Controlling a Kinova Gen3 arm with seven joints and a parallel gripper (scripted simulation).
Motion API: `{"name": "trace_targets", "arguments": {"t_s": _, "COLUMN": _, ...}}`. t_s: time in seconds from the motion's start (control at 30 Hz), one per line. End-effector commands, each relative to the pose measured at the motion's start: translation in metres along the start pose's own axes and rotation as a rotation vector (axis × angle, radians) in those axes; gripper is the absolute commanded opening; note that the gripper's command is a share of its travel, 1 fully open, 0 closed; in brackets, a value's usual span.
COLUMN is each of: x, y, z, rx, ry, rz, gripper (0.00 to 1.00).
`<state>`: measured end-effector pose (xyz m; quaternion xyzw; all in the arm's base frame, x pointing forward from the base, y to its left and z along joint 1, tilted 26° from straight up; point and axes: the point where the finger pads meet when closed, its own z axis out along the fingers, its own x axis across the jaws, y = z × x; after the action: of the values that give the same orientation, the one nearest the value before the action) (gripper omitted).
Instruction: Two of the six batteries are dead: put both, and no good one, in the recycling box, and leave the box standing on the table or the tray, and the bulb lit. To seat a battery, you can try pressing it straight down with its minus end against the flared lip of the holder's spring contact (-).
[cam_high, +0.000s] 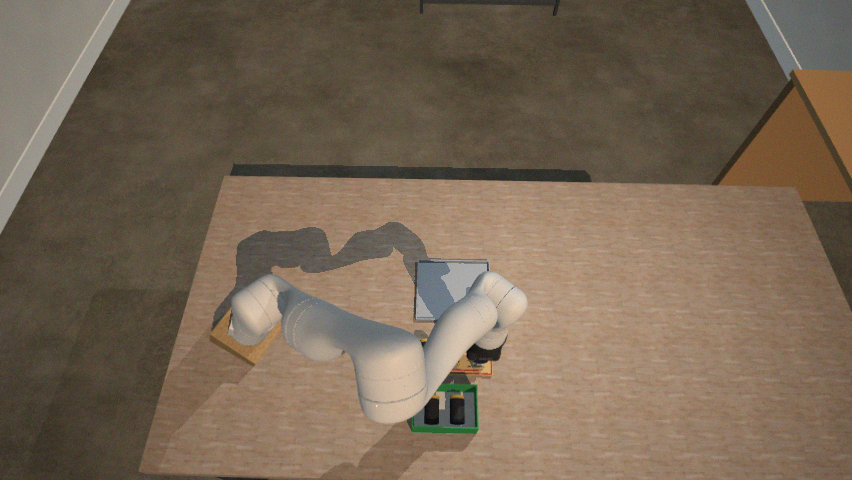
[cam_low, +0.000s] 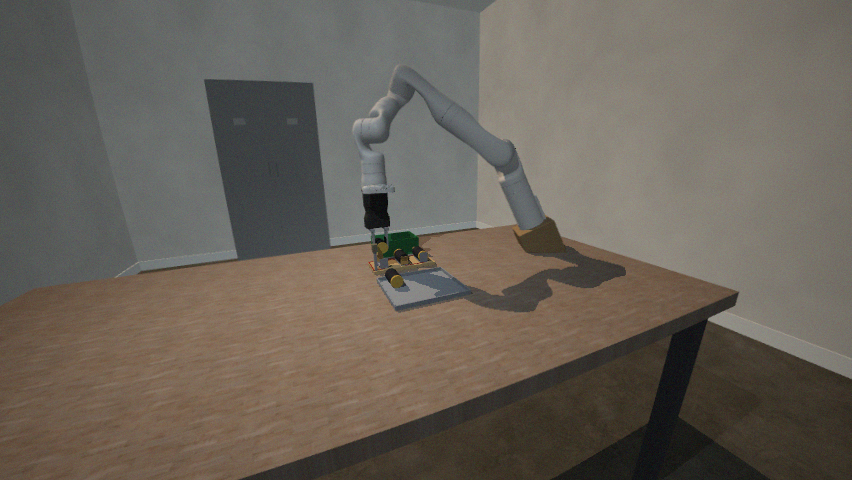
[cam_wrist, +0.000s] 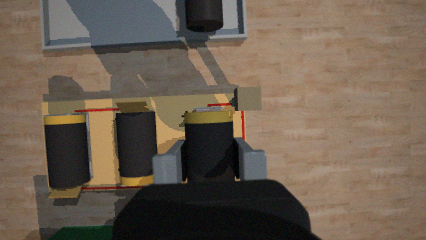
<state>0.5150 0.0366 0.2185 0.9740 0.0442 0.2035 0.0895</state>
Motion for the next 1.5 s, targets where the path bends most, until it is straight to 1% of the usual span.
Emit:
{"name": "trace_targets", "arguments": {"t_s": 0.0, "x": 0.001, "y": 0.0, "z": -0.001, "rx": 0.0, "ry": 0.002, "rz": 0.0, "gripper": 0.57}}
{"name": "trace_targets", "arguments": {"t_s": 0.93, "x": 0.001, "y": 0.0, "z": -0.001, "rx": 0.0, "ry": 0.002, "rz": 0.0, "gripper": 0.57}}
{"name": "trace_targets", "arguments": {"t_s": 1.17, "x": 0.001, "y": 0.0, "z": 0.013, "rx": 0.0, "ry": 0.002, "rz": 0.0, "gripper": 0.57}}
{"name": "trace_targets", "arguments": {"t_s": 1.47, "x": 0.001, "y": 0.0, "z": 0.013, "rx": 0.0, "ry": 0.002, "rz": 0.0, "gripper": 0.57}}
